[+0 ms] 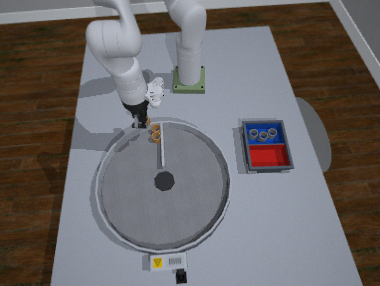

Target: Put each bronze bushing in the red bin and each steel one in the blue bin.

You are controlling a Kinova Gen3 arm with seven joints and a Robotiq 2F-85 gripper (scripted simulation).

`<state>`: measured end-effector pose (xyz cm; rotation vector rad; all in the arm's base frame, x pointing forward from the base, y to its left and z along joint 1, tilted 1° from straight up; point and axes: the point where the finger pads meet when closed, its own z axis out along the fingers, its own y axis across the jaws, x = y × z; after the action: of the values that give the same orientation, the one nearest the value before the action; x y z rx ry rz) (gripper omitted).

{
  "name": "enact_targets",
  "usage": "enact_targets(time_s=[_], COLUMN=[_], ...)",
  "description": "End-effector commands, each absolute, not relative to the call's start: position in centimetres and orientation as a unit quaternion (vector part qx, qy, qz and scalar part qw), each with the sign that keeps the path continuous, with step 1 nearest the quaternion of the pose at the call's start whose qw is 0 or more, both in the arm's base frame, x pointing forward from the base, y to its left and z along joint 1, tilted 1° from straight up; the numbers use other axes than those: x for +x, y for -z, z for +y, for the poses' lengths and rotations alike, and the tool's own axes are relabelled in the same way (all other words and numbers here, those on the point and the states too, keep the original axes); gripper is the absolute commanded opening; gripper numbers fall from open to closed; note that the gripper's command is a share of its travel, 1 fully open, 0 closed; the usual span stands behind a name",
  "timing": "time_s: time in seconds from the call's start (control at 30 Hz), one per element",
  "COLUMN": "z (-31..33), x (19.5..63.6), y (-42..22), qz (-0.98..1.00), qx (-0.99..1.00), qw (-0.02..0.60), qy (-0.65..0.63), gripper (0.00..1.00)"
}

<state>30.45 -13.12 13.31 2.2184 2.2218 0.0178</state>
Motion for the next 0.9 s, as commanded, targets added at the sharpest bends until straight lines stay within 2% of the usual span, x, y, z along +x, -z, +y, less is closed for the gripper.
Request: enact_targets(time_s=[0.0,0.2,0.37,0.47,0.6,0.8,0.87], z=[-13.4,-13.4,-7.7,-7.7,-3.2,-2.1,0.2], x=[30.5,30.5,31.1,31.1,31.6,31.7,32.0], y=[-13.6,-13.6,-13.6,-13.6,-13.6,-13.6,-13.6], qz=[0.705,0.705,0.706,0.706,0.706,0.706,0.706], qx=[0.709,0.709,0.709,0.709,0.709,0.709,0.709], qw=[0.006,0.006,0.005,0.005,0.005,0.005,0.005], qy=[-0.005,-0.005,-0.005,-0.005,-0.005,-0.005,-0.005], gripper=[0.00,0.00,0.00,0.00,0.00,0.00,0.00])
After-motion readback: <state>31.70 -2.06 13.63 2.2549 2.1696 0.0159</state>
